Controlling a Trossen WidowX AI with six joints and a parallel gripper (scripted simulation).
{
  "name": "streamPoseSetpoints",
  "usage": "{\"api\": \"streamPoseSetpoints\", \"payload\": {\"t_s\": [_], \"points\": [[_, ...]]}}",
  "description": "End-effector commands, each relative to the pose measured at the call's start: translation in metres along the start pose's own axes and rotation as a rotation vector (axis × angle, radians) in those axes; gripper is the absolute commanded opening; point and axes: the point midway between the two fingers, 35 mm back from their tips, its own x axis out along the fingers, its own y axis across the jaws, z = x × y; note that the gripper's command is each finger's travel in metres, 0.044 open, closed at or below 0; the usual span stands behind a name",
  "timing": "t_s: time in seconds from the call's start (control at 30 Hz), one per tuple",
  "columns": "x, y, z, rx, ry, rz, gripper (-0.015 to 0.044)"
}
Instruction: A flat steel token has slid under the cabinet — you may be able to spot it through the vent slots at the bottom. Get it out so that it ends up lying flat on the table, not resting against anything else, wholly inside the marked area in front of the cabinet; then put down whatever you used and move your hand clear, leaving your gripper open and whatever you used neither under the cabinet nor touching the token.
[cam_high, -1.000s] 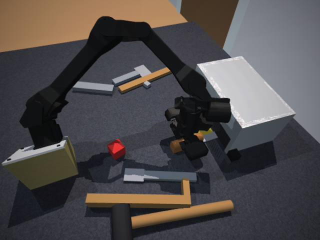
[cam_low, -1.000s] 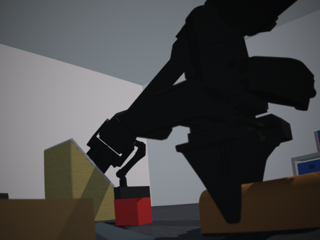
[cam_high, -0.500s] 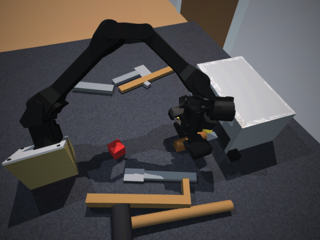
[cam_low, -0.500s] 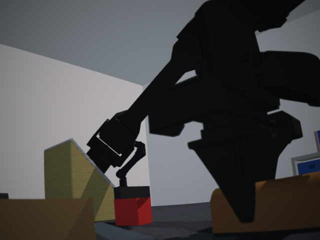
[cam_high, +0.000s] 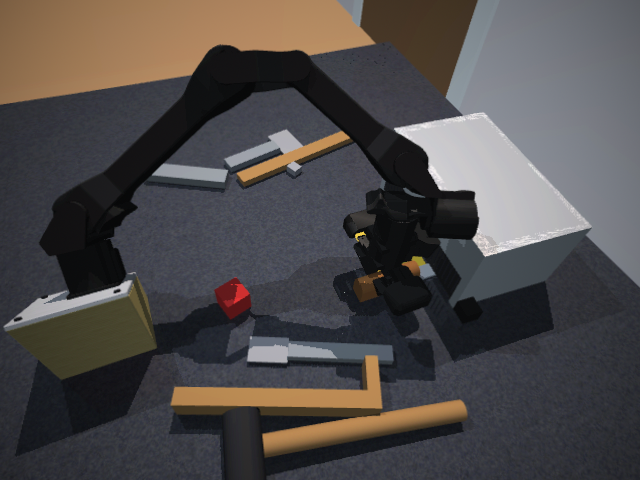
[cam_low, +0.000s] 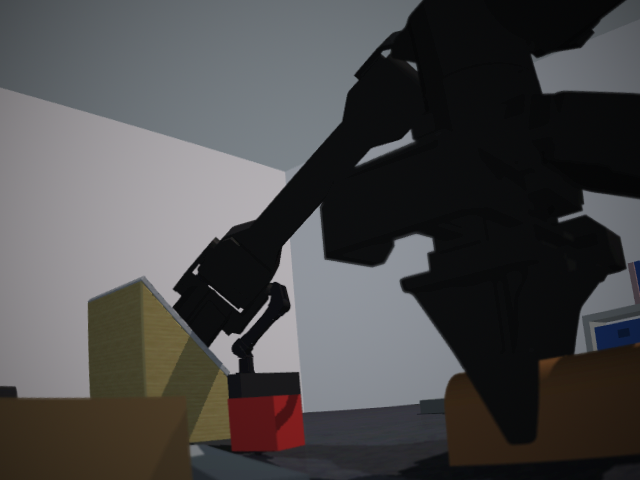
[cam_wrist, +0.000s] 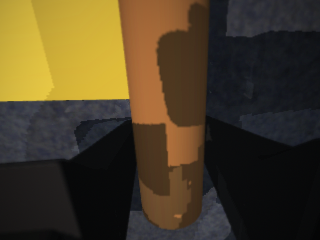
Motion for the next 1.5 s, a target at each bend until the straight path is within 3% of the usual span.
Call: {"api": "streamPoseSetpoints", "payload": {"t_s": [0.0,1.47], "points": [[0.0,0.0,0.005,0.001,-0.002,-0.001,0.0],[0.002,0.04,0.008,0.001,-0.001,0.001,0.0]]}}
